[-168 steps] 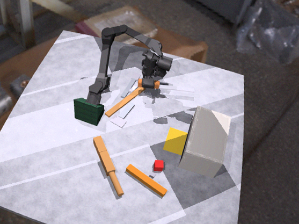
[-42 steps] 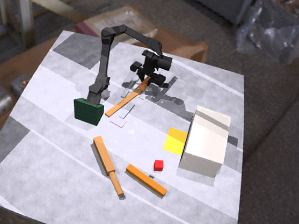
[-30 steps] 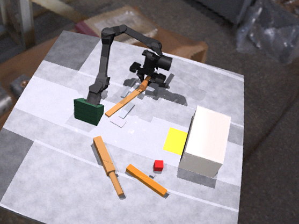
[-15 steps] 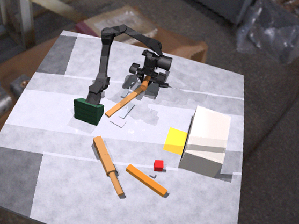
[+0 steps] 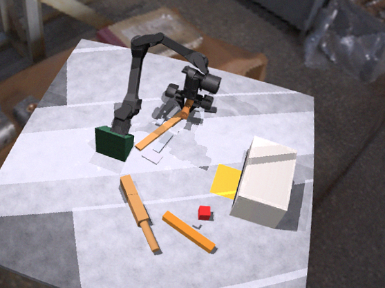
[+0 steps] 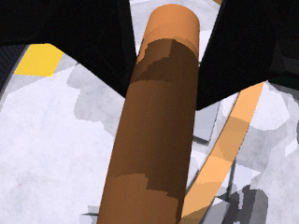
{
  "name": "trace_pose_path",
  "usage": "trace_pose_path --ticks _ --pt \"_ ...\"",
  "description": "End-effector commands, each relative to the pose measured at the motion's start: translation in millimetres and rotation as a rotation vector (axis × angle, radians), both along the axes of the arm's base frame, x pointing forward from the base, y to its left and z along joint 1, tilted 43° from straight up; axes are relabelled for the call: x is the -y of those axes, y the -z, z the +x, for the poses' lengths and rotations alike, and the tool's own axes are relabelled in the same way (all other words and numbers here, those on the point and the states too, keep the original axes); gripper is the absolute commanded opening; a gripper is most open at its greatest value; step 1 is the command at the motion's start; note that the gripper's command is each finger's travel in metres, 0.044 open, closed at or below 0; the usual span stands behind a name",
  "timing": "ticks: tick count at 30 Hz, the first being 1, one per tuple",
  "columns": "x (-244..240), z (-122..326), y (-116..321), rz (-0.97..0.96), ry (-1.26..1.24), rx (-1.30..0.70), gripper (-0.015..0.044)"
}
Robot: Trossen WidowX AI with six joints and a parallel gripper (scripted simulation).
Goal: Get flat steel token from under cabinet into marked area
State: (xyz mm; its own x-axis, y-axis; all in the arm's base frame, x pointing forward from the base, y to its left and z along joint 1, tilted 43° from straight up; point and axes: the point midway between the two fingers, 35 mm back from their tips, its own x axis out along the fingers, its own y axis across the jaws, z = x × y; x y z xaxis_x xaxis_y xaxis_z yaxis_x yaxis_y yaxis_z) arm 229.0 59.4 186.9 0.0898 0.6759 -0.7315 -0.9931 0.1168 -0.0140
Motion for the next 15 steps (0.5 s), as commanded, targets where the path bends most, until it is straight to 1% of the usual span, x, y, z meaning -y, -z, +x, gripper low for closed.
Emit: trace_pose_path --ticks 1,15 --pt "5.7 0.0 4.5 0.005 0.0 0.003 0.0" --pt "20.9 -0.3 19.0 0.003 -0.006 0.009 0.0"
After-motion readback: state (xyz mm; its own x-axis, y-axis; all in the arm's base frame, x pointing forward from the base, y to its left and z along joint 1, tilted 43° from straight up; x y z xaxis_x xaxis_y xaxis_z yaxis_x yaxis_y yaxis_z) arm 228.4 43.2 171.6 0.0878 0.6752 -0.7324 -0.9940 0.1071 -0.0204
